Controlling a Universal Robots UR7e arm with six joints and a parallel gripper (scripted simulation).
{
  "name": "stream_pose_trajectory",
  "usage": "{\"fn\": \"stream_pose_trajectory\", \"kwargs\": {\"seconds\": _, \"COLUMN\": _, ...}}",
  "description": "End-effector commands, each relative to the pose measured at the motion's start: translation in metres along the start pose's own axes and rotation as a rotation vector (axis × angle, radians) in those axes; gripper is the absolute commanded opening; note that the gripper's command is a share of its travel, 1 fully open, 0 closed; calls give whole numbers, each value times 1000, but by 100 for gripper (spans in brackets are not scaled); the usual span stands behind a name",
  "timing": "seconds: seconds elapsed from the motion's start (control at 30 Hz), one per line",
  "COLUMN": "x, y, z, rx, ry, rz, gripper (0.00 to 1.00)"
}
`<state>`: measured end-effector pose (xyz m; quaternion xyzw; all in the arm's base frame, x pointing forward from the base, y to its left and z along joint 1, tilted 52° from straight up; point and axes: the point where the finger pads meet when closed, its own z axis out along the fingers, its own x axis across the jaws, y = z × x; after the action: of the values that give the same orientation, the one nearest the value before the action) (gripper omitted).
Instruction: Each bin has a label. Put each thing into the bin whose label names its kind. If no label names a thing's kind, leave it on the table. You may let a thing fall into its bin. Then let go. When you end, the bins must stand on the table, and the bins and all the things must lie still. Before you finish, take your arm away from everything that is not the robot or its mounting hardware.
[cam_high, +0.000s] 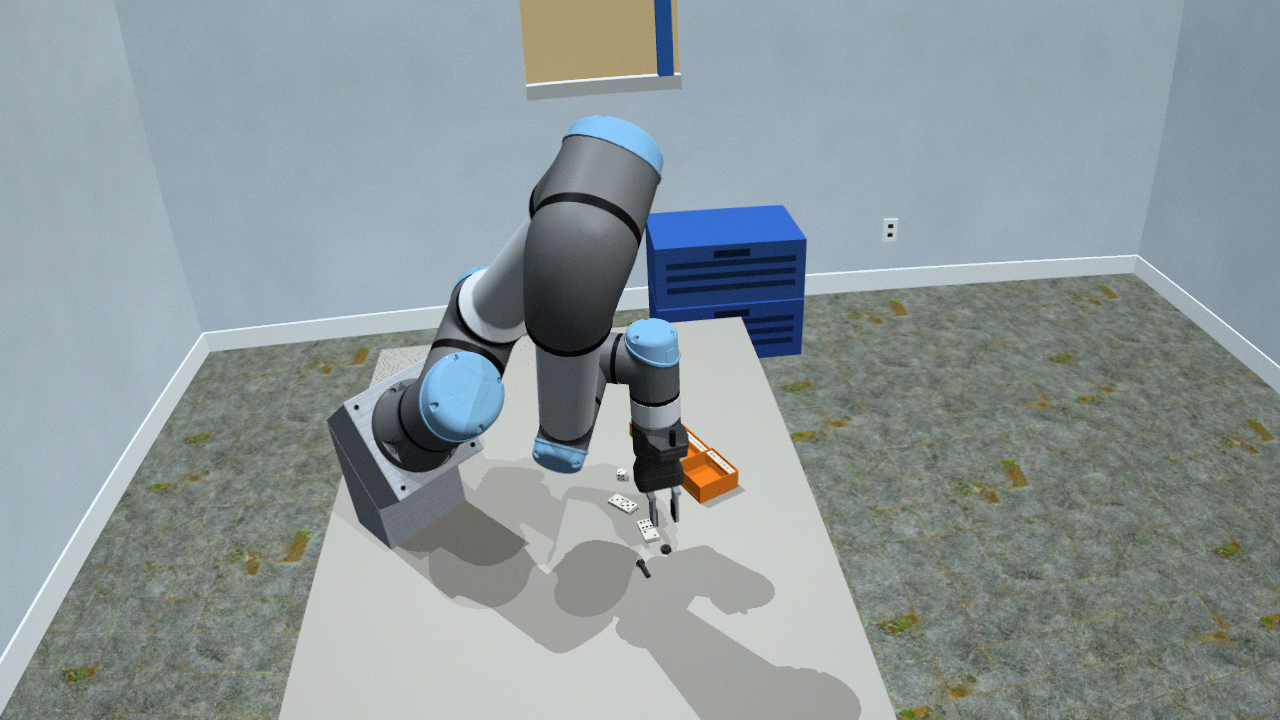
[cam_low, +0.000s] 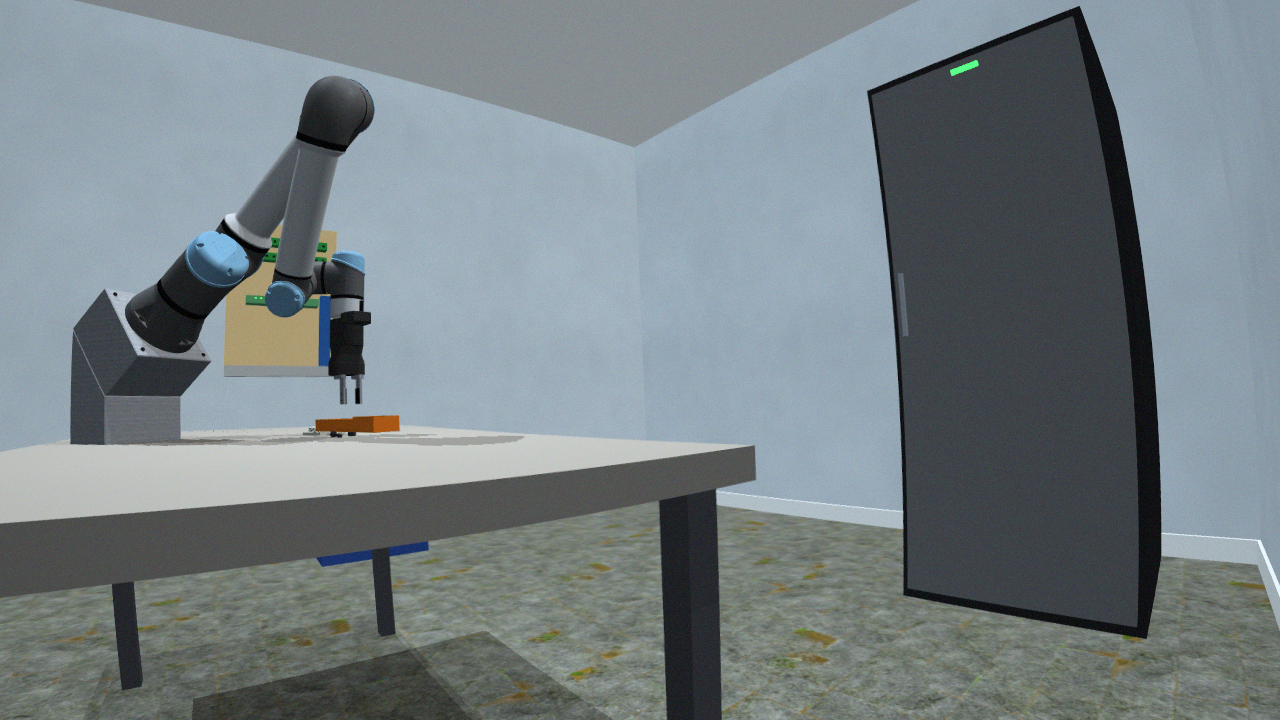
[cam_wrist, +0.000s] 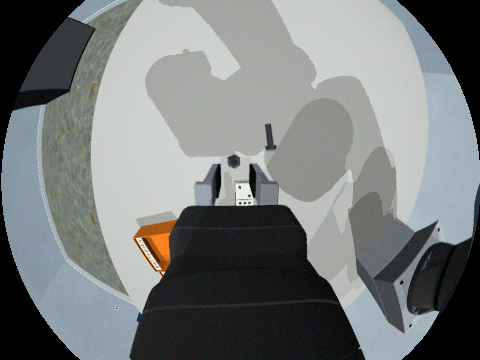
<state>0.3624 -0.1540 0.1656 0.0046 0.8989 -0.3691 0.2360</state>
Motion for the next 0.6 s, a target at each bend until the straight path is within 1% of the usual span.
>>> {"fn": "stream_pose_trajectory", "kwargs": {"seconds": 0.0, "x": -2, "y": -1, "z": 0, "rx": 1, "ry": -2, "rz": 1, "gripper": 64}}
{"fn": "stream_pose_trajectory", "kwargs": {"seconds": 0.43, "x": -2, "y": -1, "z": 0, "rx": 1, "ry": -2, "rz": 1, "gripper": 64}}
{"fn": "stream_pose_trajectory", "kwargs": {"seconds": 0.57, "x": -3, "y": -2, "z": 17, "rx": 2, "ry": -2, "rz": 2, "gripper": 64}}
